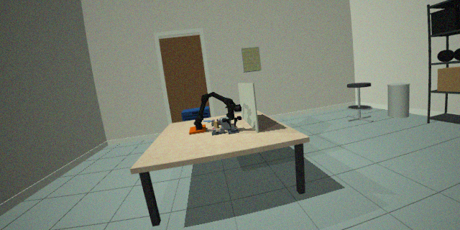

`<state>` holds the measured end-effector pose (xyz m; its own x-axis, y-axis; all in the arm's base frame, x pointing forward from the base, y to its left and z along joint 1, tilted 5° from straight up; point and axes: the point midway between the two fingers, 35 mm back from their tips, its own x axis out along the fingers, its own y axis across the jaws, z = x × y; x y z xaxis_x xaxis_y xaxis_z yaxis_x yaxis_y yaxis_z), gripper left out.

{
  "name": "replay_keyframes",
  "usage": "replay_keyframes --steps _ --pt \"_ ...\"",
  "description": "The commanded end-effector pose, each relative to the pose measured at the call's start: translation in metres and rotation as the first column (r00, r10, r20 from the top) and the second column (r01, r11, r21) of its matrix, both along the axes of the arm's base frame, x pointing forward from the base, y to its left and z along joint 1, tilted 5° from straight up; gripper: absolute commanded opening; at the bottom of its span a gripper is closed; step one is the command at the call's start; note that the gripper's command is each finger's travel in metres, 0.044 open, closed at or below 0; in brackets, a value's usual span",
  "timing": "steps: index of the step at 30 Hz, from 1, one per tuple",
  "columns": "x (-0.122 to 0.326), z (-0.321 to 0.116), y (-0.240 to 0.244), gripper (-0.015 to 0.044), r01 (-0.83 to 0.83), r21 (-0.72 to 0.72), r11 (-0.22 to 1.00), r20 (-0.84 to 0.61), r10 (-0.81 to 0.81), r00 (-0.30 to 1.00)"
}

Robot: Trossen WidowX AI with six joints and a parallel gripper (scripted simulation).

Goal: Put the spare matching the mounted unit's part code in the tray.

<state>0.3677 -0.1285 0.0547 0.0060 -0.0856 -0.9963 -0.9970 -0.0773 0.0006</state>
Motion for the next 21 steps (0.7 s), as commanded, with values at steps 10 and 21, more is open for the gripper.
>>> replay_keyframes --steps 10,21 --pt "-0.004 -0.011 0.0 0.0 -0.004 -0.001 1.0 -0.006 0.004 1.0" --pt "-0.005 -0.017 0.0 0.0 -0.004 -0.001 1.0 -0.006 0.004 1.0"
